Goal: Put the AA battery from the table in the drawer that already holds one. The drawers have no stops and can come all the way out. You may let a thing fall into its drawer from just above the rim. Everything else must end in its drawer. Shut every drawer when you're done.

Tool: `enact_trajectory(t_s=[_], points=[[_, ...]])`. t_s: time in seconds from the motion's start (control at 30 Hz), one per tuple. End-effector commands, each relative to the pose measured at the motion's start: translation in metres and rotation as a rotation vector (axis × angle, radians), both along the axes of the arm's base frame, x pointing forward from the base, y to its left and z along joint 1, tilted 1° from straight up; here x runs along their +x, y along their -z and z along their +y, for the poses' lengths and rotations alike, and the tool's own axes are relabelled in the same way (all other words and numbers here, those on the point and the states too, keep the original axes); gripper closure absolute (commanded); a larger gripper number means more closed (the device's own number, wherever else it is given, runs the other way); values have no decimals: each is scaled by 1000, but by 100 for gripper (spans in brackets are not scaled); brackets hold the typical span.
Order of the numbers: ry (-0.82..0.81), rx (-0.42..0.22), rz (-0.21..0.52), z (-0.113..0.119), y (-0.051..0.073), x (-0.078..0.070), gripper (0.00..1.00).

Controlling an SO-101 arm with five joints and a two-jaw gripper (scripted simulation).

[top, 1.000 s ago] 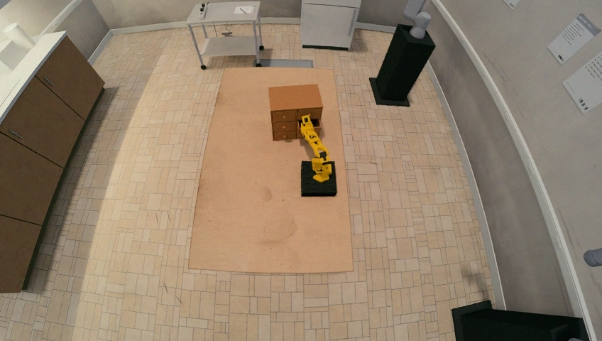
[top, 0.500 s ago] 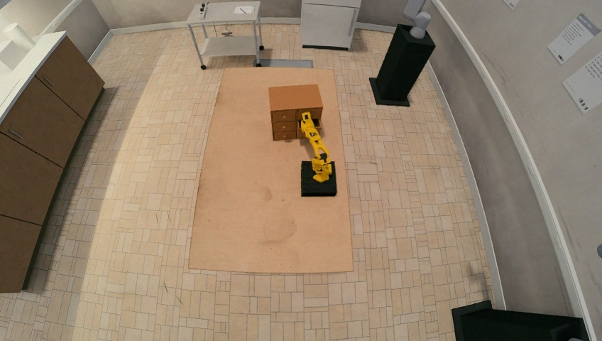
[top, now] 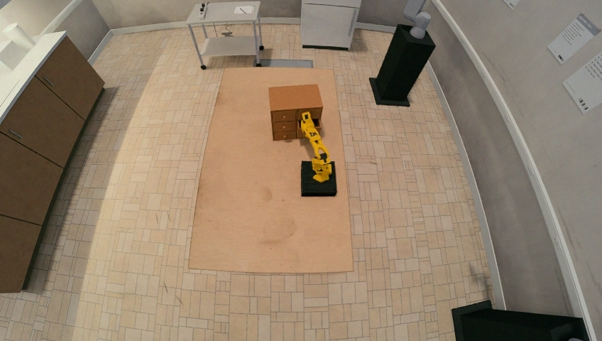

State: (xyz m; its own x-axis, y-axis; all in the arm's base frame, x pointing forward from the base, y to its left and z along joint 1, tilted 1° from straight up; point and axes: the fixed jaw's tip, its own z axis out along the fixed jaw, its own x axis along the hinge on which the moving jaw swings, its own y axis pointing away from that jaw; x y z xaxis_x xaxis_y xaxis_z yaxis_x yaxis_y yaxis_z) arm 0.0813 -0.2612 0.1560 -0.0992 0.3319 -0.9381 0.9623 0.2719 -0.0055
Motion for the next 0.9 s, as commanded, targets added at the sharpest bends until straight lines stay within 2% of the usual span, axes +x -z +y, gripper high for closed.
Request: enact_trajectory(t_s=[0.0,0.4,0.87], points=[[-2,-21,-4,0,-7,0,75],[0,-21,-3,29,-16,-9,75],[2,-21,-1,58,-16,-17,75]])
